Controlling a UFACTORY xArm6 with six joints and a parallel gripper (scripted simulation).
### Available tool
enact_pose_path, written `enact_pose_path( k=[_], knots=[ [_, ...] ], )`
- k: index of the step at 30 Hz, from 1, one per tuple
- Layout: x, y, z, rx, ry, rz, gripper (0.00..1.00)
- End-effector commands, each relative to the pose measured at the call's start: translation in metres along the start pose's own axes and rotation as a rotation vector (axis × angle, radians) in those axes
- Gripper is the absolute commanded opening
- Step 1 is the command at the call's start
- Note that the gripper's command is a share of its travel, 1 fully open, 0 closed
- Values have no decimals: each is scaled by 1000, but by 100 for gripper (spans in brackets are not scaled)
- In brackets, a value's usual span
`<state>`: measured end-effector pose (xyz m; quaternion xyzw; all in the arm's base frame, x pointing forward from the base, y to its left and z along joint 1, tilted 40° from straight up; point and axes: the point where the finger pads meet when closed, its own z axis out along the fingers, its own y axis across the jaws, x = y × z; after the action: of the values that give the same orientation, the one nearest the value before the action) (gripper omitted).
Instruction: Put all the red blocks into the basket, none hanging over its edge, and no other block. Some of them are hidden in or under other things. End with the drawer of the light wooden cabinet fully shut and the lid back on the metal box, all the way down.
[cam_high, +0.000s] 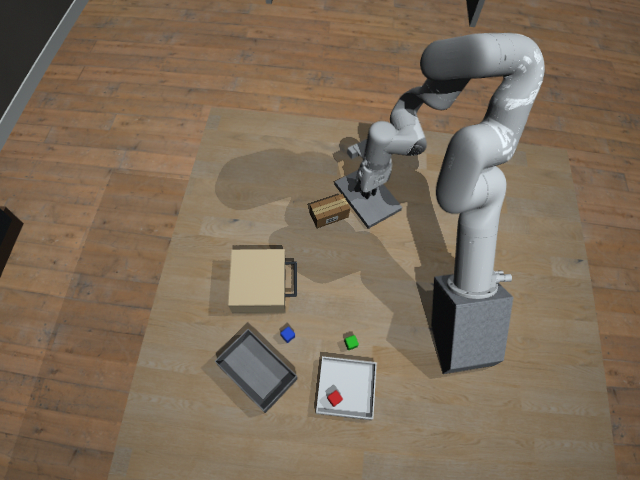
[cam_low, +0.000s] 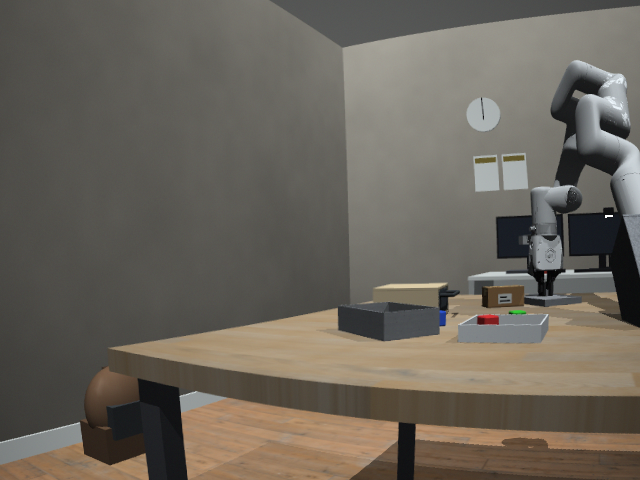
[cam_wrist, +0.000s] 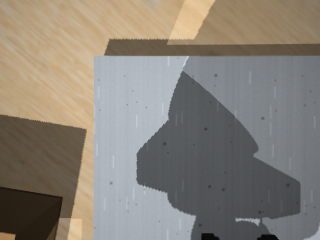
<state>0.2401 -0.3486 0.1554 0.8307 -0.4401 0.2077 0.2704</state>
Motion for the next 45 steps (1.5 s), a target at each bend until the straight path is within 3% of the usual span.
enact_pose_path(
  k=[1,22,36,45],
  knots=[
    [1,0,-1,1,2,0,0],
    [1,0,-18,0,2,0,0],
    [1,0,-62,0,2,0,0],
    [1,0,-109,1,2,0,0]
  ],
)
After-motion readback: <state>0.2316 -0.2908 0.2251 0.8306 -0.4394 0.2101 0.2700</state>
